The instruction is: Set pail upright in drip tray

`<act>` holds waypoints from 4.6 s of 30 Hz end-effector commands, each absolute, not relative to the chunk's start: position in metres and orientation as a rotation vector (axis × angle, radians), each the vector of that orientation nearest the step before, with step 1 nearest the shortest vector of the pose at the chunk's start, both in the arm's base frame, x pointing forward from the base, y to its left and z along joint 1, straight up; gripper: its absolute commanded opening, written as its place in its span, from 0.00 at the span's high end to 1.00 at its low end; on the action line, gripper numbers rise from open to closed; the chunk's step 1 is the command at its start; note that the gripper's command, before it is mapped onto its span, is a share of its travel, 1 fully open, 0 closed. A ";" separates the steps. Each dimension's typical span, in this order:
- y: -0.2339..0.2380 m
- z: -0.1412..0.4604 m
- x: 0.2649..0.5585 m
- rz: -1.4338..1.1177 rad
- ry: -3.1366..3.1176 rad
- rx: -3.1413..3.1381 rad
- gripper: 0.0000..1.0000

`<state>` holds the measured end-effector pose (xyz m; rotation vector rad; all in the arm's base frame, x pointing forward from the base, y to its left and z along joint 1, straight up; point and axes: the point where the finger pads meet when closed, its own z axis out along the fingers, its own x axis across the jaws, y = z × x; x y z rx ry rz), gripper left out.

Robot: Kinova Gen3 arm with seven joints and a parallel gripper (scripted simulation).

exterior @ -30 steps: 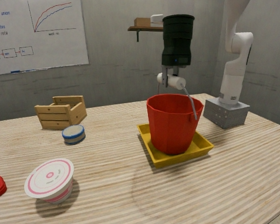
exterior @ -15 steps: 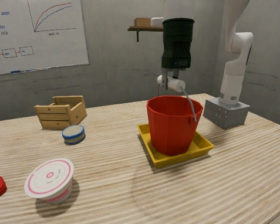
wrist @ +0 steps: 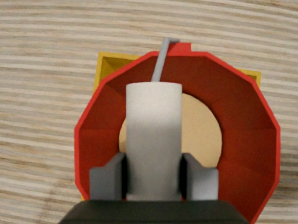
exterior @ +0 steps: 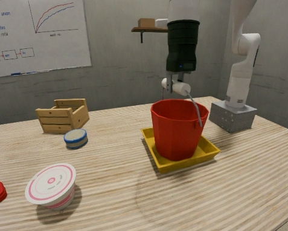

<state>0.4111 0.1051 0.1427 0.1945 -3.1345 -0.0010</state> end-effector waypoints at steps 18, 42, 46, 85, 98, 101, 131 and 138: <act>0.105 0.143 0.412 -0.002 -3.136 0.195 1.00; 0.105 0.143 0.412 -0.002 -3.136 0.195 0.00; 0.105 0.143 0.412 -0.002 -3.136 0.195 0.00; 0.105 0.147 0.412 -0.002 -3.136 0.195 0.00; 0.105 0.164 0.412 -0.002 -3.136 0.195 0.00; 0.105 0.171 0.412 -0.002 -3.136 0.195 0.00; 0.105 0.221 0.412 -0.002 -3.136 0.195 0.00; 0.105 0.223 0.412 -0.002 -3.136 0.195 0.00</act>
